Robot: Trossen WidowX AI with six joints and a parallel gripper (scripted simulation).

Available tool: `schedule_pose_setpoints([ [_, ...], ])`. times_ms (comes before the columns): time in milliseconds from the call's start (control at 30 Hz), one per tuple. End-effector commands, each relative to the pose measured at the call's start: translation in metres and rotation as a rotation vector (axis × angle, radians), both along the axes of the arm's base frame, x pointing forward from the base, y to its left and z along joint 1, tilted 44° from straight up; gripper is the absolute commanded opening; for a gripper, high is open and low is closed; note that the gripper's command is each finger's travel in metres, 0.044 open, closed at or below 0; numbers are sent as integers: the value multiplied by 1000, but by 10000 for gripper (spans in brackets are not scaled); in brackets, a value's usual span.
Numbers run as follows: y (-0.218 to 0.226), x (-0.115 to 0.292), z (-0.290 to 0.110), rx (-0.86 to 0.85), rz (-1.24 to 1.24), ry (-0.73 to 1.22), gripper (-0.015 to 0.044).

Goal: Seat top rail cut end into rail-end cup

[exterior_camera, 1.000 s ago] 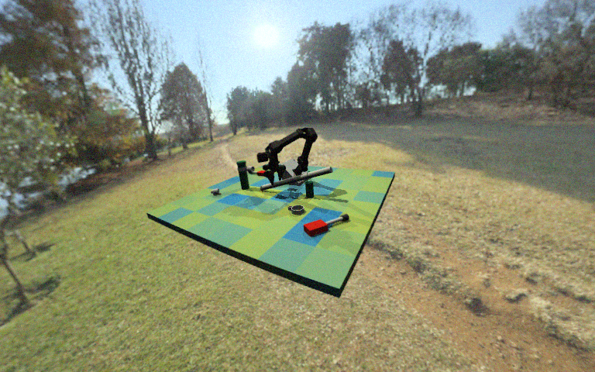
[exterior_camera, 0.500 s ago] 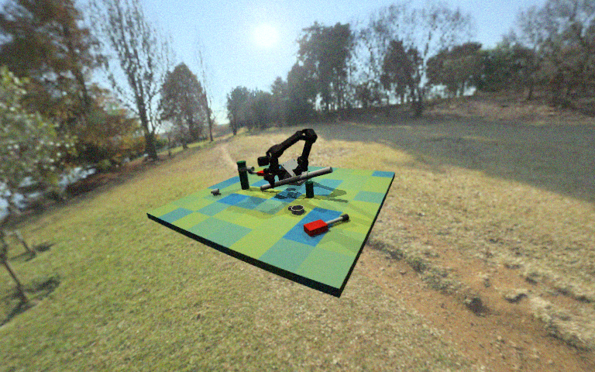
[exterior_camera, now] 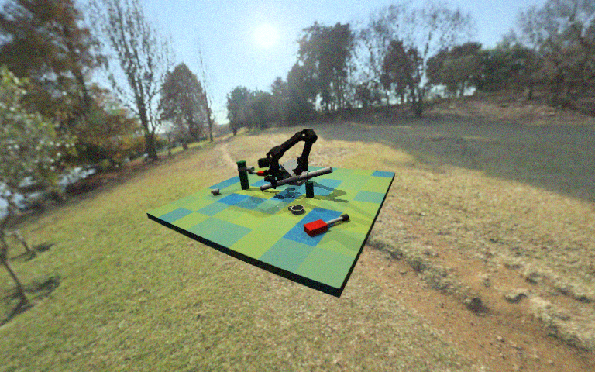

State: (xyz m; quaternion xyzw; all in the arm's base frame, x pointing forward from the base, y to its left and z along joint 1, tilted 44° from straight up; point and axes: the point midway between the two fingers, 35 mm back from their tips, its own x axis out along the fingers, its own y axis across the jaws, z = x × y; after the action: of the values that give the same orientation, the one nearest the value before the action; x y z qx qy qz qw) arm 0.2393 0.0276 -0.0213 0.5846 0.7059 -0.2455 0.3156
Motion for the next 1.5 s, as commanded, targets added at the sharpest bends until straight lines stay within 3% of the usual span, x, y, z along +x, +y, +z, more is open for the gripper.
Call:
schedule_pose_setpoints([
  [0,1,0,0,4,-6,1,210],
  [400,1,0,0,4,-6,1,130],
  [567,-3,2,3,4,-6,1,0],
  [733,-14,7,8,-39,-2,-16,0],
  [1100,-82,23,45,-326,16,-79,0],
  [1467,-76,22,44,-308,17,-72,0],
])
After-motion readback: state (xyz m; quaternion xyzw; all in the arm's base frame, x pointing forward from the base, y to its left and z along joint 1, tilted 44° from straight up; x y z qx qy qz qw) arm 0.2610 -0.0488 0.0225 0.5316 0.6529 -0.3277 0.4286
